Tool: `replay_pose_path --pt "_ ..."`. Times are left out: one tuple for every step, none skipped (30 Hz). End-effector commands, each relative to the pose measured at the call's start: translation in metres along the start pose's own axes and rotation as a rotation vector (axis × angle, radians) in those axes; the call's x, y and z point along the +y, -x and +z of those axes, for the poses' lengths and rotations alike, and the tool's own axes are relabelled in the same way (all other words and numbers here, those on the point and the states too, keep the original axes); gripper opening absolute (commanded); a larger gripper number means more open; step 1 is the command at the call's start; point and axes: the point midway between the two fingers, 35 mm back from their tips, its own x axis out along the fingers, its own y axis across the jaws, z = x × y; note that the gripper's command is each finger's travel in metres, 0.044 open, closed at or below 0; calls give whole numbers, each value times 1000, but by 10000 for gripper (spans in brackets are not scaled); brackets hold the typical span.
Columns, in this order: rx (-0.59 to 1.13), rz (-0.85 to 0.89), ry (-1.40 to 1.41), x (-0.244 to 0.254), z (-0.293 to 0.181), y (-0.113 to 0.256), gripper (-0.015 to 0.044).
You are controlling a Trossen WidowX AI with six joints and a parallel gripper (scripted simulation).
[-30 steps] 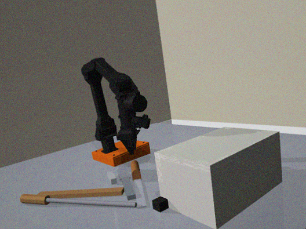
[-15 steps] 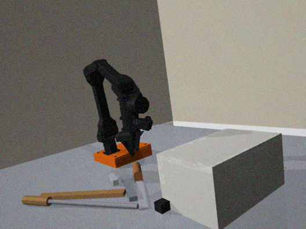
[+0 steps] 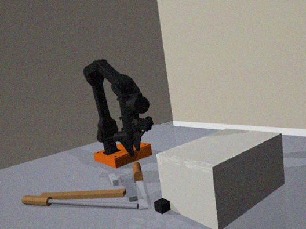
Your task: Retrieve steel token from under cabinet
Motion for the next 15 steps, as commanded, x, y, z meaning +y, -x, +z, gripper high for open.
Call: replay_pose_path --pt "3 -2 -37 0 0 0 270" --pt "3 -2 -45 0 0 0 270" --pt "3 -2 -53 0 0 0 270" --pt "3 -2 -61 0 0 0 270" --pt "3 -2 -69 0 0 0 270" --pt "3 -2 -77 0 0 0 270" --pt "3 -2 -85 0 0 0 270" --pt "3 -2 -92 0 0 0 270" --pt "3 -2 -100 0 0 0 270" --pt "3 -3 -108 0 0 0 270" --pt "3 -3 -116 0 0 0 270" --pt "3 -3 -124 0 0 0 270" --pt "3 -3 -132 0 0 0 270" --pt "3 -3 -140 0 0 0 270" --pt "3 -3 -148 0 0 0 270"
